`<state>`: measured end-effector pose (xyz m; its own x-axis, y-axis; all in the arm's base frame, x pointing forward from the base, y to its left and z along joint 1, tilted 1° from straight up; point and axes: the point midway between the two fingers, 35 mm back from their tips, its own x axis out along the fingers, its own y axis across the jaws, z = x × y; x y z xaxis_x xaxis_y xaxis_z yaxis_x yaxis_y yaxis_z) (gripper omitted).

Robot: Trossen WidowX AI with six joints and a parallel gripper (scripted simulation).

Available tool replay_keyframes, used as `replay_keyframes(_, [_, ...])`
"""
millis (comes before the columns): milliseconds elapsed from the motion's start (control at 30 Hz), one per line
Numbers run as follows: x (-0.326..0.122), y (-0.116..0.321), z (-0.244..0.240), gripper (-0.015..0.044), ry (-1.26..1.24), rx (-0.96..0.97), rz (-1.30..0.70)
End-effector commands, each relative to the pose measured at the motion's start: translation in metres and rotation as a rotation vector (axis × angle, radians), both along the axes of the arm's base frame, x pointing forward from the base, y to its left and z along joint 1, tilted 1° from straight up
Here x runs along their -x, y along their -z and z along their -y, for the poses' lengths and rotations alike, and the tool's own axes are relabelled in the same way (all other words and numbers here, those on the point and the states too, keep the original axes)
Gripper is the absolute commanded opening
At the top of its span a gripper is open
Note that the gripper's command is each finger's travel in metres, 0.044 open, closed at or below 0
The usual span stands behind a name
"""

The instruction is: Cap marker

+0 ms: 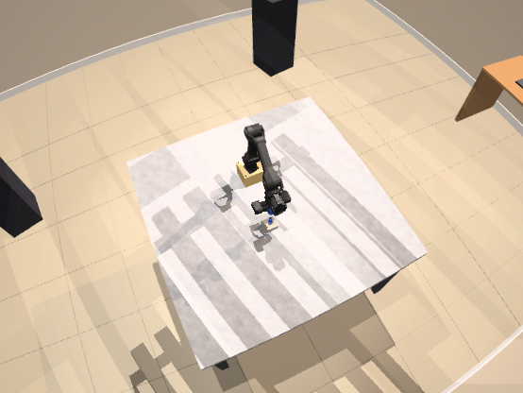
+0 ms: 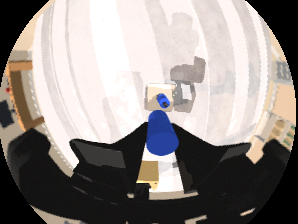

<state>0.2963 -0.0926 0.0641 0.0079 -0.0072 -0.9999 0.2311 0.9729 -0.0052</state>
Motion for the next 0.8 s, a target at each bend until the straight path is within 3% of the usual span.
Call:
replay_keyframes(0, [-0.007, -0.005, 0.008, 0.0, -0.001, 0.004, 0.0])
replay_keyframes(767, [-0.017, 0.007, 0.015, 0.0, -0.001, 0.005, 0.001])
